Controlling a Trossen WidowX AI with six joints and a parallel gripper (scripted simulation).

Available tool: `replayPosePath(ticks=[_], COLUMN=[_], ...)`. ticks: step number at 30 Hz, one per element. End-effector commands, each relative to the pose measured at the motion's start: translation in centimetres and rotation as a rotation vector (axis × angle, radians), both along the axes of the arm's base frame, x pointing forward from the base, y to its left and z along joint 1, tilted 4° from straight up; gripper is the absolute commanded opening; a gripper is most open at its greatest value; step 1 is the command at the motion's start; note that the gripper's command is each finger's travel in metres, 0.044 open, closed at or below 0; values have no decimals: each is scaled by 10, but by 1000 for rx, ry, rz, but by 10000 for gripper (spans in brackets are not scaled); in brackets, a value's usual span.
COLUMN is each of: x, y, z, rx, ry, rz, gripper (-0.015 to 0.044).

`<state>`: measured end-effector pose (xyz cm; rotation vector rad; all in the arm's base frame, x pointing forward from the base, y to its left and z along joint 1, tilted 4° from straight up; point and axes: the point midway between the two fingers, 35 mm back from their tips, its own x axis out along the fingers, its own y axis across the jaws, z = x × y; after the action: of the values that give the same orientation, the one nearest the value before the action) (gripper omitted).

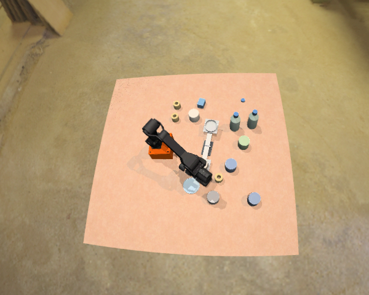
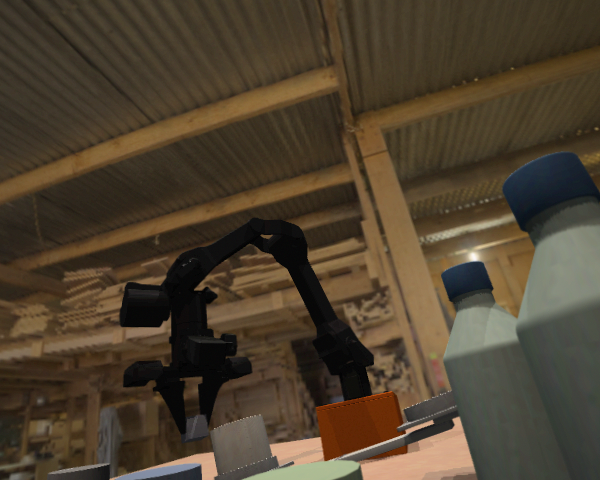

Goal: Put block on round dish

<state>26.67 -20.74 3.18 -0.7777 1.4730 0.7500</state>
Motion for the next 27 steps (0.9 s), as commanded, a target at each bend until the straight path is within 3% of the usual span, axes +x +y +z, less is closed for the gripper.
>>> replayPosePath(ticks=[1, 6, 18, 27], x=[-17, -37, -39, -40], y=[-14, -31, -34, -34], z=[-4, -10, -51, -57], rx=[-3, -17, -18, -18], ry=[4, 13, 14, 14], rz=[3, 8, 9, 9], gripper=[0, 0, 0, 0])
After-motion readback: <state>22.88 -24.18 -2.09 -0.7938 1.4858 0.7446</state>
